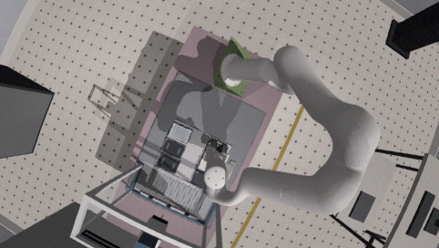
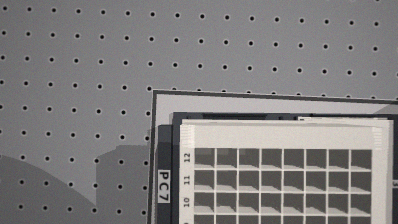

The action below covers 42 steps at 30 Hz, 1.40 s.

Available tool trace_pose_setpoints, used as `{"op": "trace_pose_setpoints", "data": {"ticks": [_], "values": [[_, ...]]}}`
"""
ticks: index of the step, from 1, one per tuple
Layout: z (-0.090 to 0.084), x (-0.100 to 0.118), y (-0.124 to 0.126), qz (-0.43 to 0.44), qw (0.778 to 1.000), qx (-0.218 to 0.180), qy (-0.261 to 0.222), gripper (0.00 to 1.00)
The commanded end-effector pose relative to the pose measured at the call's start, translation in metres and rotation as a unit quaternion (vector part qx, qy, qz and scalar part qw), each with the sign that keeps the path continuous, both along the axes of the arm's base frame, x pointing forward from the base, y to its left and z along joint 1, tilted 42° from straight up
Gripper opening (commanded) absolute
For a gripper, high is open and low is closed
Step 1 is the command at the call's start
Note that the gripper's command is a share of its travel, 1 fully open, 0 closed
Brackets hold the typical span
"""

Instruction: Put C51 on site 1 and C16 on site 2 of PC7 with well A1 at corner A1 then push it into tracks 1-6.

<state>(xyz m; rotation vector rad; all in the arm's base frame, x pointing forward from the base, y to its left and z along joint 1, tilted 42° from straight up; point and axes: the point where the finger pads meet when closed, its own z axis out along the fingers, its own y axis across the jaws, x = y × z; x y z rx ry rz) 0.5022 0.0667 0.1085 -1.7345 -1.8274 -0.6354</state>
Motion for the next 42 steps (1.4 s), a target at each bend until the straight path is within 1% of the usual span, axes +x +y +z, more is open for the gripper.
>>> {"op": "trace_pose_setpoints", "data": {"ticks": [1, 42], "values": [[0.001, 0.001, -0.001, 0.0, 1.0, 0.0, -0.001, 0.0], [-0.045, -0.003, 0.041, 0.0, 1.0, 0.0, -0.001, 0.0]]}}
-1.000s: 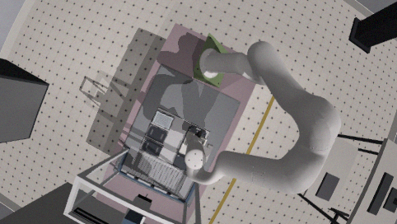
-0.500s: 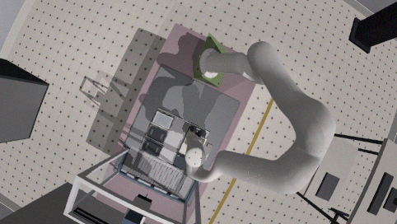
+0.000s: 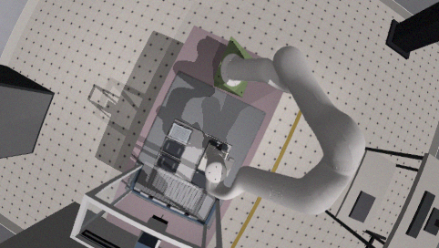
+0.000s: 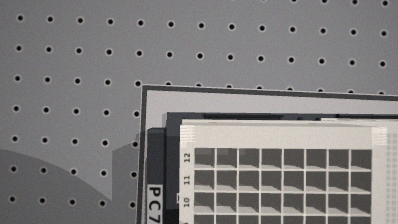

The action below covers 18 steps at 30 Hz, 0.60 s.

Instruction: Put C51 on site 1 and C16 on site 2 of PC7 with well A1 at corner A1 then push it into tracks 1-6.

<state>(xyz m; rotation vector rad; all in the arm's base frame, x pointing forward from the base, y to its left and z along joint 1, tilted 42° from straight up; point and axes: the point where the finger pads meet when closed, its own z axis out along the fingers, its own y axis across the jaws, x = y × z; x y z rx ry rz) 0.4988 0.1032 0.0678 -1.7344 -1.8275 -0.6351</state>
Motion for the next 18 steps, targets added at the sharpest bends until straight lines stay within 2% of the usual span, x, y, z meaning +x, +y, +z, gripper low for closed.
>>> {"op": "trace_pose_setpoints", "data": {"ticks": [1, 18], "values": [[-0.006, 0.0, 0.005, 0.0, 1.0, 0.0, -0.001, 0.0], [-0.024, -0.001, 0.022, 0.0, 1.0, 0.0, -0.001, 0.0]]}}
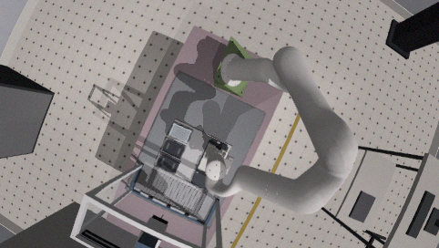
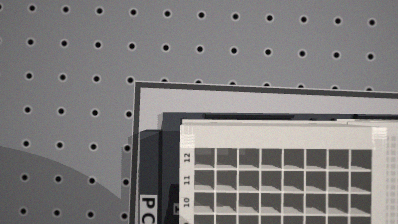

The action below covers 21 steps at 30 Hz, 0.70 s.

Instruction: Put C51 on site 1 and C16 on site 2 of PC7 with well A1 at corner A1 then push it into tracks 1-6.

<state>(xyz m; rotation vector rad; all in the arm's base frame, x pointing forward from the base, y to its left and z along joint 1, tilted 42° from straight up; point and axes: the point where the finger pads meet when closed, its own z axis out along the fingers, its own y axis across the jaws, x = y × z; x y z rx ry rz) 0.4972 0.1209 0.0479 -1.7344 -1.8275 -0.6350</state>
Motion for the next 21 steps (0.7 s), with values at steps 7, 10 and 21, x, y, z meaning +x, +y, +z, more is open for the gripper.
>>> {"op": "trace_pose_setpoints", "data": {"ticks": [7, 10, 21], "values": [[-0.011, 0.0, 0.01, 0.0, 1.0, 0.0, -0.001, 0.0], [-0.015, 0.0, 0.013, 0.0, 1.0, 0.0, -0.001, 0.0], [-0.024, -0.001, 0.021, 0.0, 1.0, 0.0, -0.001, 0.0]]}}
